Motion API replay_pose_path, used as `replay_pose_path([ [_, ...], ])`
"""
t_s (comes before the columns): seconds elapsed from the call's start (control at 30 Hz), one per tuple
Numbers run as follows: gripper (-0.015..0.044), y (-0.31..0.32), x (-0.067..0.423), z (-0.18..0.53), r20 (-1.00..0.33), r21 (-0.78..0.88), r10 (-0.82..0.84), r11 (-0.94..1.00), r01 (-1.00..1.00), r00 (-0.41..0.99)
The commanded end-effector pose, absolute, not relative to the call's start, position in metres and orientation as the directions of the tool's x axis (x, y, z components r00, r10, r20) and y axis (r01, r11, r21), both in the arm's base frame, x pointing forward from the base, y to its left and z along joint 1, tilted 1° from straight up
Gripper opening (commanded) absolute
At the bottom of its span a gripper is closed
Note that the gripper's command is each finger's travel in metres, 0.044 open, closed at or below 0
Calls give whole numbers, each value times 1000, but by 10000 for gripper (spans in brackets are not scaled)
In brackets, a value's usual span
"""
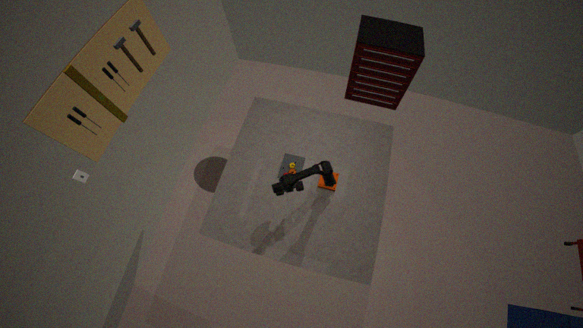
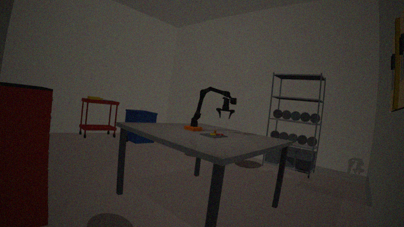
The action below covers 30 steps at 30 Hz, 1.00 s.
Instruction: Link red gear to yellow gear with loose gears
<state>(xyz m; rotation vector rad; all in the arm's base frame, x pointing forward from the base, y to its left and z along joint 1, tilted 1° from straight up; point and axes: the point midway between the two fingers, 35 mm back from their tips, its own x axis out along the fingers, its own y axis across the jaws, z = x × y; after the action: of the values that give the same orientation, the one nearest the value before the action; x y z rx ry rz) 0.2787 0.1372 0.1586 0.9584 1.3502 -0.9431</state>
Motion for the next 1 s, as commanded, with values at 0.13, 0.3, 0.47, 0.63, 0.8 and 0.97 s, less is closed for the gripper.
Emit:
replay_pose_path([
  [0.13,440,210,236,172,-1000,7,16,335,942,2],
  [0.3,440,210,236,172,-1000,7,16,335,942,2],
  [0.47,440,210,236,172,-1000,7,16,335,942,2],
  [0.63,440,210,236,172,-1000,7,16,335,942,2],
  [0.8,440,210,236,172,-1000,7,16,335,942,2],
  [0.97,440,210,236,172,-1000,7,16,335,942,2],
])
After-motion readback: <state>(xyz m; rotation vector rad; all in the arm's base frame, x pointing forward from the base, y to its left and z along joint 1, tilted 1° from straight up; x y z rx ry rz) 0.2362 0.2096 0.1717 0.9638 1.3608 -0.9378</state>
